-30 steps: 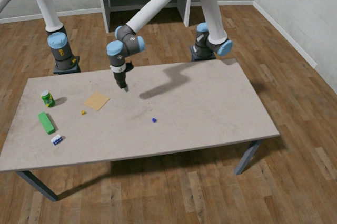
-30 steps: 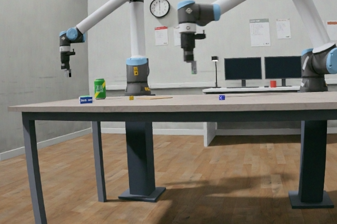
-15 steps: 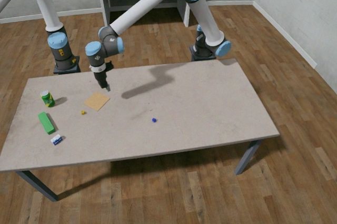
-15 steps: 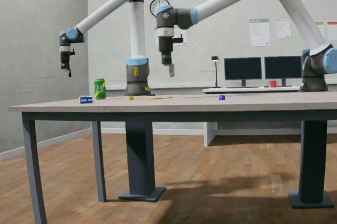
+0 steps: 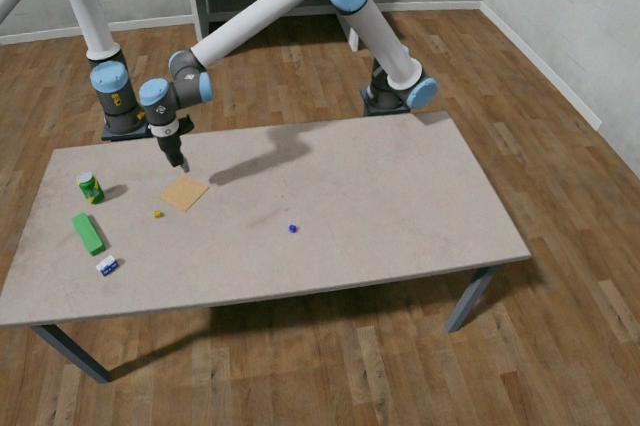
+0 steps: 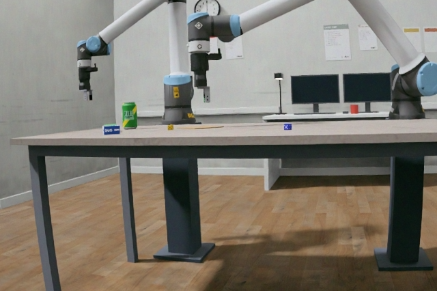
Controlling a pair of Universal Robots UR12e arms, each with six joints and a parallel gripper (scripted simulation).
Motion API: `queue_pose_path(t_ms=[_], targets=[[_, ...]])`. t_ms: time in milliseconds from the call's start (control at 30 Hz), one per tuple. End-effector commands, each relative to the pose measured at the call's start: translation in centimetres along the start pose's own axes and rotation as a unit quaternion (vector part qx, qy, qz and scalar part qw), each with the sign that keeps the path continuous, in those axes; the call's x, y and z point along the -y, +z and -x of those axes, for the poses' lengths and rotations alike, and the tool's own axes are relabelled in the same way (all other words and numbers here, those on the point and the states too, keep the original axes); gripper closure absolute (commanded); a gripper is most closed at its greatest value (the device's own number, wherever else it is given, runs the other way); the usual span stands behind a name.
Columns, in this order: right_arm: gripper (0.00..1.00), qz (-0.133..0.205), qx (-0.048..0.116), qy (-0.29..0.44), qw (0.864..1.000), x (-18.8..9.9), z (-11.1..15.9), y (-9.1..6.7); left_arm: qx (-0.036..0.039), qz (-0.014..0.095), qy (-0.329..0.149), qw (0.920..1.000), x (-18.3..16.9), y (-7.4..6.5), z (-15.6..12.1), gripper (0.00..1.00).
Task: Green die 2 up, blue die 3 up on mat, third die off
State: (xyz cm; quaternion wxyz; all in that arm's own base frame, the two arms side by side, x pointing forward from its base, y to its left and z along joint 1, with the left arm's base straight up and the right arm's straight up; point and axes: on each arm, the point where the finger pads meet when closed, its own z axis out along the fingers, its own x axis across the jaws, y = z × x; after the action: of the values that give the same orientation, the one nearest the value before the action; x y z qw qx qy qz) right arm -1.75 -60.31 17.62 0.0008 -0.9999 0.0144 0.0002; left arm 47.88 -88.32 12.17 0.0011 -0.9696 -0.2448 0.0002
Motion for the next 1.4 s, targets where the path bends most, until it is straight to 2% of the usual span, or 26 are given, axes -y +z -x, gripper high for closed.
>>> queue_pose_path(t_ms=[0,467,767,1233,1367], targets=[[0.0,0.001,0.0,0.0,1.0,-0.1,0.0,-0.1,0.0001,0.001,0.0,1.0,-0.2,-0.2,0.1,0.6],[0.0,0.001,0.0,0.0,1.0,-0.1,0.0,-0.1,0.0001,0.001,0.0,1.0,-0.2,-0.1,0.1,0.6],[0.0,0.001,0.0,0.0,1.0,-0.1,0.0,-0.1,0.0001,0.001,0.0,1.0,-0.2,1.1,0.1,0.6],[0.0,0.001,0.0,0.0,1.0,-0.1,0.0,-0.1,0.0001,0.001,0.0,1.0,-0.3,7.4,0.1,0.6],[0.0,0.001,0.0,0.0,1.0,-0.1,0.0,-0.1,0.0001,0.001,0.0,1.0,-0.3,8.1,0.1,0.6]])
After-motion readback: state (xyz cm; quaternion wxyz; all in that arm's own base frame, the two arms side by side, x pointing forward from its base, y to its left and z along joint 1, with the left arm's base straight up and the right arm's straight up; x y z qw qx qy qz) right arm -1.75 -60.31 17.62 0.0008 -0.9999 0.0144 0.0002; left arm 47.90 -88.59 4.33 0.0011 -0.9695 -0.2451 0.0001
